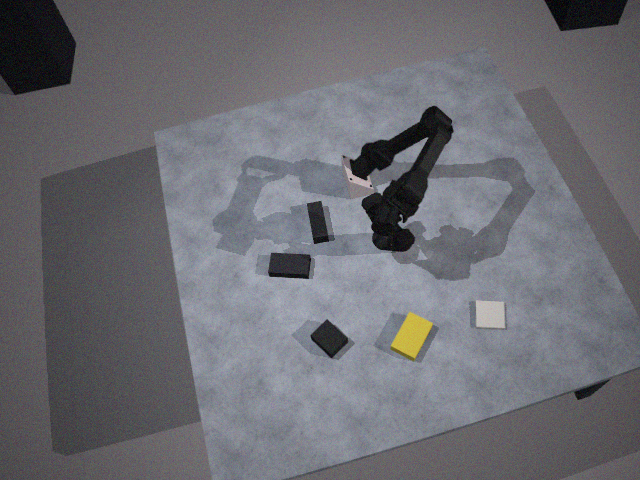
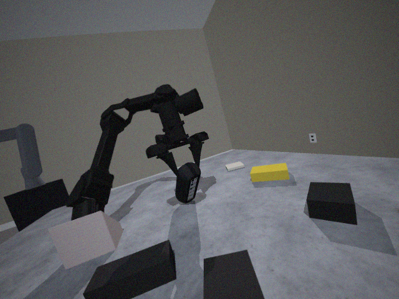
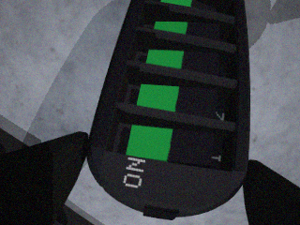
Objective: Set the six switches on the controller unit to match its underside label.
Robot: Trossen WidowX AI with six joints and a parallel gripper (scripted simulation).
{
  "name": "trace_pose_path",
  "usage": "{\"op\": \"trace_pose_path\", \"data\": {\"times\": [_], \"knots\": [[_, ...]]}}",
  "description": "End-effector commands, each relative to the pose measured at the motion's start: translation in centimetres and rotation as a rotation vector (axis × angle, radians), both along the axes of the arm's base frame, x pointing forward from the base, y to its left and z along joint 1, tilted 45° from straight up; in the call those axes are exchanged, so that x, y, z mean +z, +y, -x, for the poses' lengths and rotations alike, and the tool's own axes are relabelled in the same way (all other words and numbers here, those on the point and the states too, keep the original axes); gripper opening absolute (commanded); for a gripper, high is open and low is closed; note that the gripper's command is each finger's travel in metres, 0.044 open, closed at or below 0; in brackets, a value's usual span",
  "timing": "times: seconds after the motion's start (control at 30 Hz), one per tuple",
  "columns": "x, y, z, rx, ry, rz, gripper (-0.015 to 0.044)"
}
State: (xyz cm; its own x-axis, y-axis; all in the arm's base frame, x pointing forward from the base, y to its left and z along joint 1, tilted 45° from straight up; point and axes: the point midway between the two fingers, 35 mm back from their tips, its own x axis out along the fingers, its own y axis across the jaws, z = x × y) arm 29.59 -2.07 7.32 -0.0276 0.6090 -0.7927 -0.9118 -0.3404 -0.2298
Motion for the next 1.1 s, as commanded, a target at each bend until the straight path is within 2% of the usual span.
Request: {"op": "trace_pose_path", "data": {"times": [0.0, 1.07], "knots": [[0.6, 0.3, 0.2, -0.006, -0.002, 0.004, 0.0335], [2.8, 1.4, 1.2, -0.021, -0.024, 0.066, 0.0335]]}}
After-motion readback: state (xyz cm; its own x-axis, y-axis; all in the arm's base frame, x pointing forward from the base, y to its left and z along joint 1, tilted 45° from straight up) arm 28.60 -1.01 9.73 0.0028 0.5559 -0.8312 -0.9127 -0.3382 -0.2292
